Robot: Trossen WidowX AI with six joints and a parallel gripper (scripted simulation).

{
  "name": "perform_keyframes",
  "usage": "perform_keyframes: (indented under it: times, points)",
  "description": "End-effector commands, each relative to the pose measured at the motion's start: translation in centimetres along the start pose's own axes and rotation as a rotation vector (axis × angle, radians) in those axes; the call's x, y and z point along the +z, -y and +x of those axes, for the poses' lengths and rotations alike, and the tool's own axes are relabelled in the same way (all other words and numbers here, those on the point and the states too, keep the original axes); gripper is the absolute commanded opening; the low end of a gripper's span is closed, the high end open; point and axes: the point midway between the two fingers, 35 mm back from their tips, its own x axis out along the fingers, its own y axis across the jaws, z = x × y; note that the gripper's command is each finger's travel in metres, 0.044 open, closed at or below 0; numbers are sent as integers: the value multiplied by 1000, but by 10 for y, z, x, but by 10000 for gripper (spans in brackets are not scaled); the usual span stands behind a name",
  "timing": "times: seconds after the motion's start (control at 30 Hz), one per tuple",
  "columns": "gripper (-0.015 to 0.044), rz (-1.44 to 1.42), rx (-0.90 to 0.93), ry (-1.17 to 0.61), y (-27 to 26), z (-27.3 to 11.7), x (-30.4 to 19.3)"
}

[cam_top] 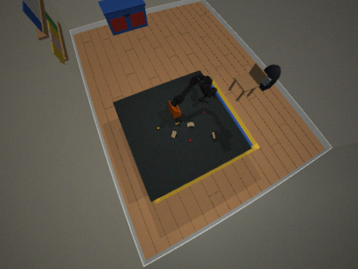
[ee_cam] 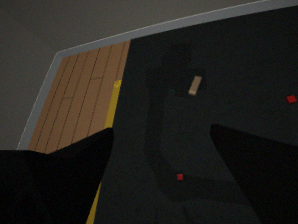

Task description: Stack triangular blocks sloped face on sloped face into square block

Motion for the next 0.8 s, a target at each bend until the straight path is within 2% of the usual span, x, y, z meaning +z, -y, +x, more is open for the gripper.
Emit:
perform_keyframes:
  times: [0.0,0.13,0.4,0.63,0.77]
  points:
    - [426,4,-6,-6,1,1,0]
    - [440,-68,-127,-168,33,33,2]
    - [440,-472,-342,-688,112,119,-27]
    - [440,-914,-409,-1201,174,187,-80]
    - [440,-1146,-398,-1460,198,210,-108]
